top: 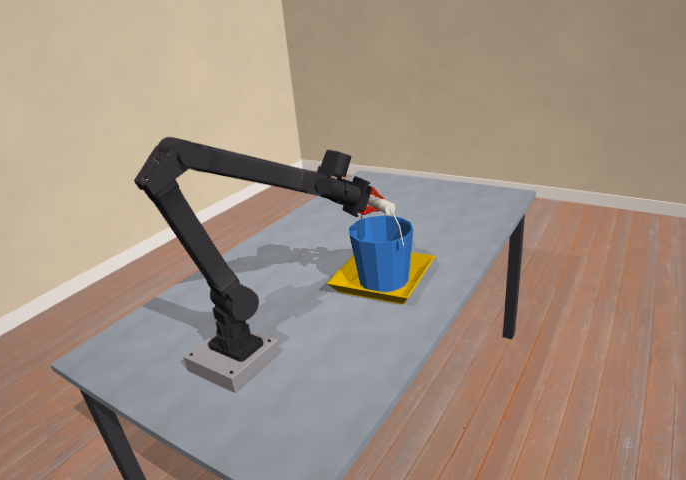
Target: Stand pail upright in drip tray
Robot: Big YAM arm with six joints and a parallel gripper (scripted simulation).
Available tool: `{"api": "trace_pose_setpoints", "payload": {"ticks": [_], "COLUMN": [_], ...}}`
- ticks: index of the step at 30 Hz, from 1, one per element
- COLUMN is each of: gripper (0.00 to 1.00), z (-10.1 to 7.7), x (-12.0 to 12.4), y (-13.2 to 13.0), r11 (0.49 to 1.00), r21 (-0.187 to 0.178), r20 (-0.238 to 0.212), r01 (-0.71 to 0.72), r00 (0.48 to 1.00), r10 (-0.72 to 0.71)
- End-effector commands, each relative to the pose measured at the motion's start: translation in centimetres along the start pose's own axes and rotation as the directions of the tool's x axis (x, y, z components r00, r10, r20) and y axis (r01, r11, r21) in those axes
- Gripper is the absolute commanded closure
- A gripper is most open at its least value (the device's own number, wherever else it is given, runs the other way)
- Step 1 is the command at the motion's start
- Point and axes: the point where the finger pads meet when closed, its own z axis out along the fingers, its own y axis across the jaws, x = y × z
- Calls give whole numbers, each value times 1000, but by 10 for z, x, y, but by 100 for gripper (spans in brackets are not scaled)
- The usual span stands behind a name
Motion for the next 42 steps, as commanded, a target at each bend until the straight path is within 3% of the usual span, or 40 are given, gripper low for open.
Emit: {"api": "trace_pose_setpoints", "payload": {"ticks": [1, 31, 42], "gripper": [77, 77, 77], "z": [-10, -5, -5], "x": [3, -3, -3], "y": [-63, -31, -31], "r11": [989, 998, 998], "r21": [141, 57, 55], "r20": [5, 8, 8], "r01": [-49, -18, -18], "r00": [999, 1000, 1000], "r10": [49, 18, 17]}}
